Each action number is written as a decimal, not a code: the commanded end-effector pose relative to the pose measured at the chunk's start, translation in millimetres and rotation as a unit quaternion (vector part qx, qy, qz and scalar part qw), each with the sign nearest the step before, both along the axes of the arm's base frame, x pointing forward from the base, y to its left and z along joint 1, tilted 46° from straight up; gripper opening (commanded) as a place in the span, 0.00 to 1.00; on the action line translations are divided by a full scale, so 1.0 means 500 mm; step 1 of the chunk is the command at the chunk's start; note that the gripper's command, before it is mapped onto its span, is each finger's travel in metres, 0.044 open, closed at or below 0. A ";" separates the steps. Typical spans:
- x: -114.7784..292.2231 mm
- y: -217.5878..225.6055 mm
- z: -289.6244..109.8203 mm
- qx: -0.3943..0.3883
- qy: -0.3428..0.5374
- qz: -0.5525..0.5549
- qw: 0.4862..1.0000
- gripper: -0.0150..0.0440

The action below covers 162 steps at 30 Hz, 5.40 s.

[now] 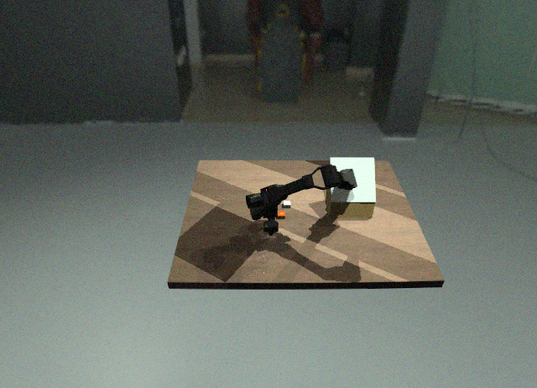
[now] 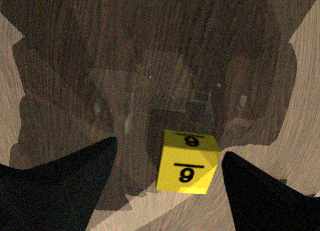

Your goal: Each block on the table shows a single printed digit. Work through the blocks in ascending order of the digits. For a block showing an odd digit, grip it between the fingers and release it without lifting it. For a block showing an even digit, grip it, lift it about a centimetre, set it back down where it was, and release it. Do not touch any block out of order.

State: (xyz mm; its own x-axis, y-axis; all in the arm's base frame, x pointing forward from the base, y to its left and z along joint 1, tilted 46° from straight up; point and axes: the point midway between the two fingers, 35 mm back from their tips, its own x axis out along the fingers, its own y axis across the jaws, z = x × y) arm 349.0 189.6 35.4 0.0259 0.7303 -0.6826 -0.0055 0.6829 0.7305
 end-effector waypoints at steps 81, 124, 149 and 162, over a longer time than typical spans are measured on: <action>0.000 0.000 -0.002 -0.002 0.001 -0.001 1.000 0.59; -0.098 -0.311 0.006 -0.007 0.002 -0.001 1.000 0.46; -0.097 -0.181 -0.124 -0.006 0.001 0.001 1.000 0.93; -0.097 -0.151 -0.152 -0.005 0.001 0.000 1.000 0.93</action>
